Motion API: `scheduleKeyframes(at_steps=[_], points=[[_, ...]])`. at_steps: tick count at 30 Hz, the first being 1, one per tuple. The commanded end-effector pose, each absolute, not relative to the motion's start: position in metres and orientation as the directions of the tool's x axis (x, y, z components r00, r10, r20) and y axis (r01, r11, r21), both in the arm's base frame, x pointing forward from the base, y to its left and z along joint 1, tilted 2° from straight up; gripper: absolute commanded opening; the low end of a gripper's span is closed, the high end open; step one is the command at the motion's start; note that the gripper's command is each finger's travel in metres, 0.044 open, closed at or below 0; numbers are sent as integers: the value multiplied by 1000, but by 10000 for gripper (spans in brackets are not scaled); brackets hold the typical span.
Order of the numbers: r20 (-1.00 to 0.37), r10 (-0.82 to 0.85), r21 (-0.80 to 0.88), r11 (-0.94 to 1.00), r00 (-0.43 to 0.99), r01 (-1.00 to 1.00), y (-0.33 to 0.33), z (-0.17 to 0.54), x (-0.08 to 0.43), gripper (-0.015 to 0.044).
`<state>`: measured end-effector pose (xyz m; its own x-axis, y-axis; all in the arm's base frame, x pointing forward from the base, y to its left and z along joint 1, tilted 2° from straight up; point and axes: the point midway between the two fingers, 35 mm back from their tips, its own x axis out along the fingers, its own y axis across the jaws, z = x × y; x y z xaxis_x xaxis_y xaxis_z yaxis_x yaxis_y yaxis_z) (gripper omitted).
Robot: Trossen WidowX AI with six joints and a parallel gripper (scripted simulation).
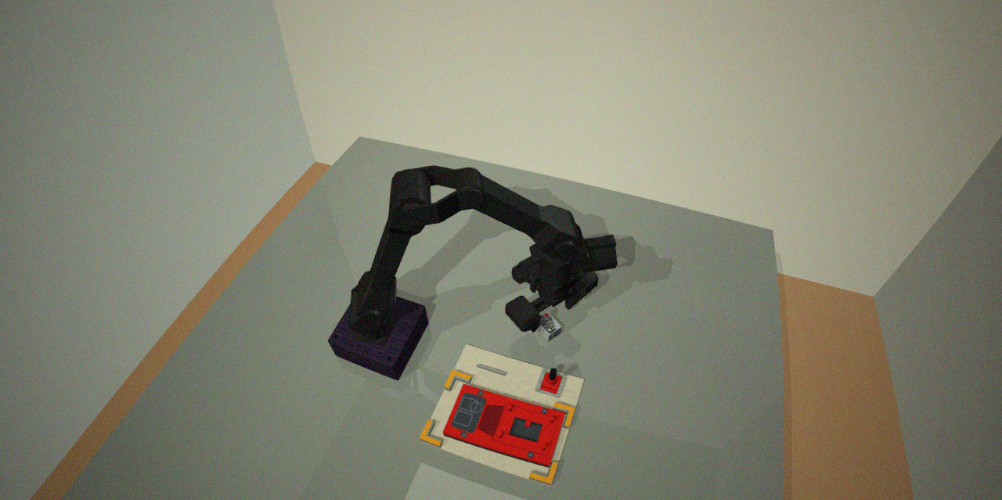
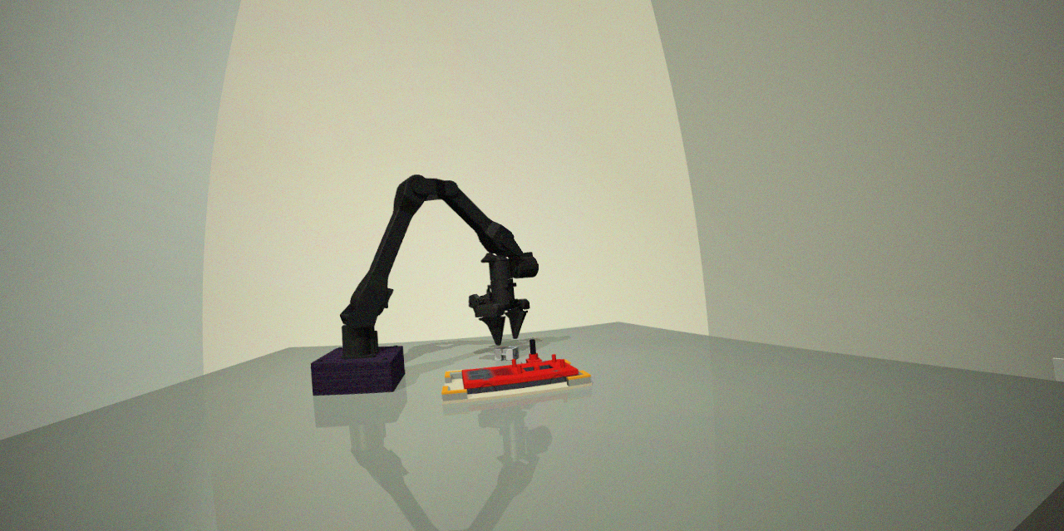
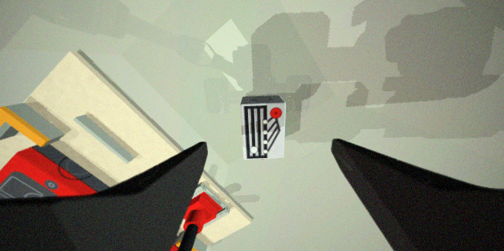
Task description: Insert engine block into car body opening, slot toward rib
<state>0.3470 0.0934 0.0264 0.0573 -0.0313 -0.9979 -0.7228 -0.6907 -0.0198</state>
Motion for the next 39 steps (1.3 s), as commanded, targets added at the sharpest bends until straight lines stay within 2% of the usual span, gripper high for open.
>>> scheduleKeyframes(at_steps=[1, 12, 23, 30, 34, 39], points=[[-999, -31, -7, -695, 41, -719, 93, 16, 345, 440], [-999, -31, -7, -695, 40, -719, 92, 1, 345, 440], [-999, -31, -7, -695, 40, -719, 92, 1, 345, 151], [-999, -31, -7, -695, 40, -719, 92, 1, 345, 105], [-998, -33, -12, -680, 47, -734, 92, 3, 347, 0], [-998, -34, -16, -667, 52, -745, 93, 16, 350, 0]])
